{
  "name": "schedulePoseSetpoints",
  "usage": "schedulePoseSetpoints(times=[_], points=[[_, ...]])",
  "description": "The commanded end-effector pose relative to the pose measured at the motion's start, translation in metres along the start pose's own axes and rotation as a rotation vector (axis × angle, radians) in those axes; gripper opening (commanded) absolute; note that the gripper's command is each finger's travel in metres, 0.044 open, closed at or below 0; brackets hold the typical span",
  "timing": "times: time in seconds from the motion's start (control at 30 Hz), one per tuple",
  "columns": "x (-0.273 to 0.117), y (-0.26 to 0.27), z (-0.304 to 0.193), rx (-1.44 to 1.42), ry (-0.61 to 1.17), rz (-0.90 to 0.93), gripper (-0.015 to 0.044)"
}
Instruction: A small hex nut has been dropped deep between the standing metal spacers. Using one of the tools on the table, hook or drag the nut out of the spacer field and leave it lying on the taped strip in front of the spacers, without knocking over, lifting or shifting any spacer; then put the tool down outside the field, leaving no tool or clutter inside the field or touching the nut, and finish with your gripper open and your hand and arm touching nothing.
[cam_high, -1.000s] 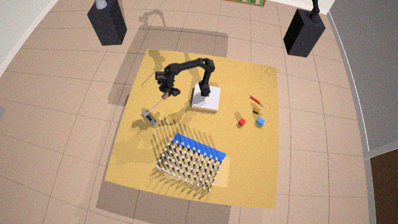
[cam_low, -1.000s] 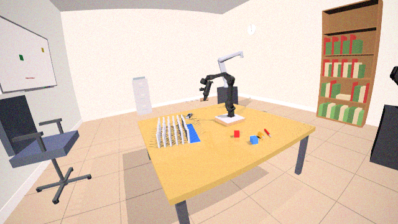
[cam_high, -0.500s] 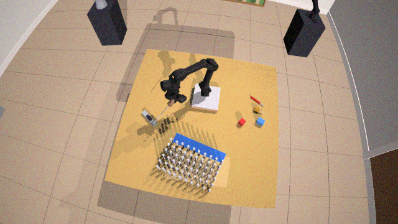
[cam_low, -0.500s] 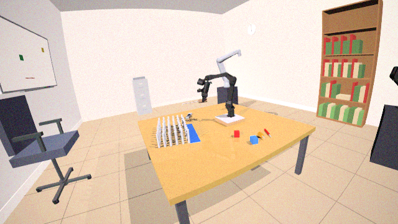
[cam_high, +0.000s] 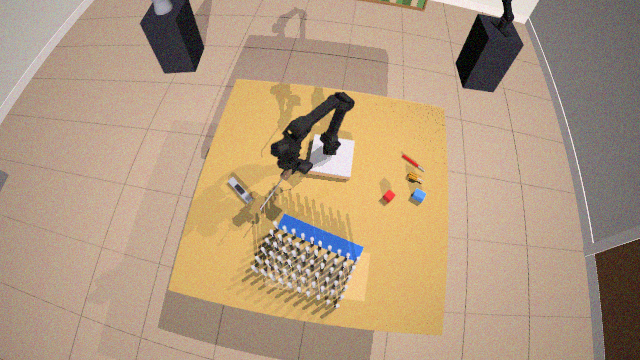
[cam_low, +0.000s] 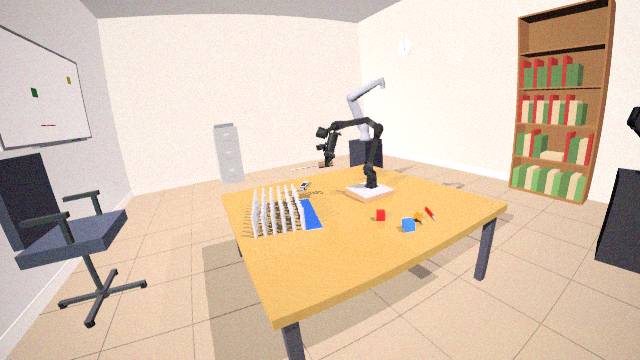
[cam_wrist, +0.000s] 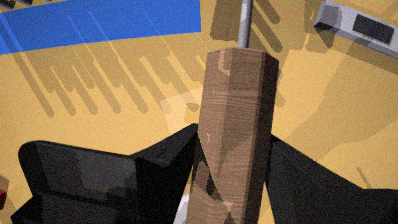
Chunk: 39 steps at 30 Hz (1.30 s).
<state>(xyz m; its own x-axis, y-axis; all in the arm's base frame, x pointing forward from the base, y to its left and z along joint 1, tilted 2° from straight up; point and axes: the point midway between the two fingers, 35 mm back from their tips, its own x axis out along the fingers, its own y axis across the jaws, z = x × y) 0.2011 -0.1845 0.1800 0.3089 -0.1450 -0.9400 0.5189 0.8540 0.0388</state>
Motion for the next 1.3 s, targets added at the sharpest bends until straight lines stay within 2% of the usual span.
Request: schedulePoseSetpoints(times=[0.0, 0.93, 1.27], points=[[-0.002, 0.018, -0.001, -0.018, -0.011, -0.002, 0.0000], [-0.010, 0.119, -0.030, -0.130, -0.056, 0.051, 0.0000], [-0.008, 0.136, -0.040, -0.153, -0.070, 0.067, 0.0000]])
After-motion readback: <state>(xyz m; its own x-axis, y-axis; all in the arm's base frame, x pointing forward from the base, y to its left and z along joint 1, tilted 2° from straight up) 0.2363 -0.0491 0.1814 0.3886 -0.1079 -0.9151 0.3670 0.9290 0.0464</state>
